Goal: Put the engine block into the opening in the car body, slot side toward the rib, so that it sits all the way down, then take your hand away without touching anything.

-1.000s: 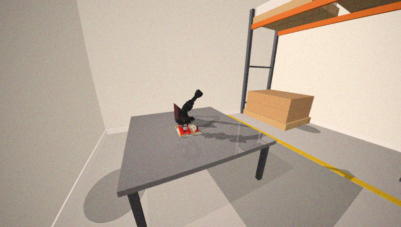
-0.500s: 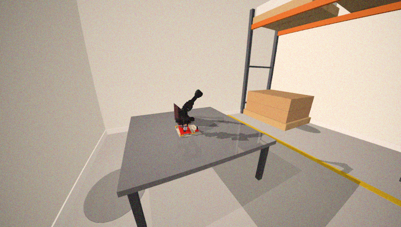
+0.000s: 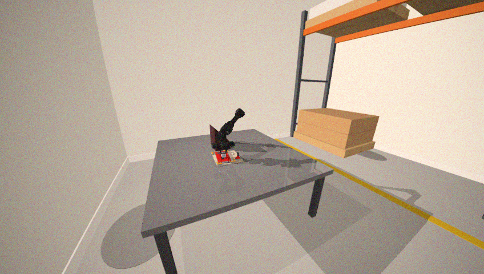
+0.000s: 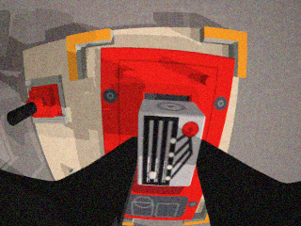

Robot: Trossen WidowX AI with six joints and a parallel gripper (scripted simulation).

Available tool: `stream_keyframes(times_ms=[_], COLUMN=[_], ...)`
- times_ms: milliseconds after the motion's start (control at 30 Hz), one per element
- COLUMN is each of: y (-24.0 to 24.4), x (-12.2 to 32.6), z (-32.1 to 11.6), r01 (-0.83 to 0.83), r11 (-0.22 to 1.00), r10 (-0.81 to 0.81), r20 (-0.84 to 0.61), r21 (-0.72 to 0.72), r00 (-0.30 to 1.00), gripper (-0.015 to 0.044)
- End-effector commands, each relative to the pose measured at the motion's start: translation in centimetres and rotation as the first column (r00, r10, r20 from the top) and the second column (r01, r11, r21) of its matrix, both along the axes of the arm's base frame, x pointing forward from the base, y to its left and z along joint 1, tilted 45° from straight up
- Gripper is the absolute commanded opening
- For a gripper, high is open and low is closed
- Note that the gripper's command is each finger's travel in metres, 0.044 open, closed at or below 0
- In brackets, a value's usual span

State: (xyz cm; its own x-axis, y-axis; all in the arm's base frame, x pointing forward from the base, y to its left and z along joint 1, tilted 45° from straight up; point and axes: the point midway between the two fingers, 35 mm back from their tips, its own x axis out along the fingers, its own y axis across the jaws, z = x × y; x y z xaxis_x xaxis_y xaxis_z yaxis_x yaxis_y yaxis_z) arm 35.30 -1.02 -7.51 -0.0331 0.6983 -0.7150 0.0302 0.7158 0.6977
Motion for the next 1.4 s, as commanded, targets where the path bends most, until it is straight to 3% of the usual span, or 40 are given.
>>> stream_keyframes(times_ms=[0,1367], y=[0.11,0.76], x=[-0.12,-0.17], z=[-0.31,-0.99], r01=[0.017,0.012], r11=[1.0,1.0], r10=[-0.017,-0.012], r20=[-0.023,-0.019], r21=[-0.001,0.0], r00=[1.0,1.0], gripper=[0.0159,0.0159])
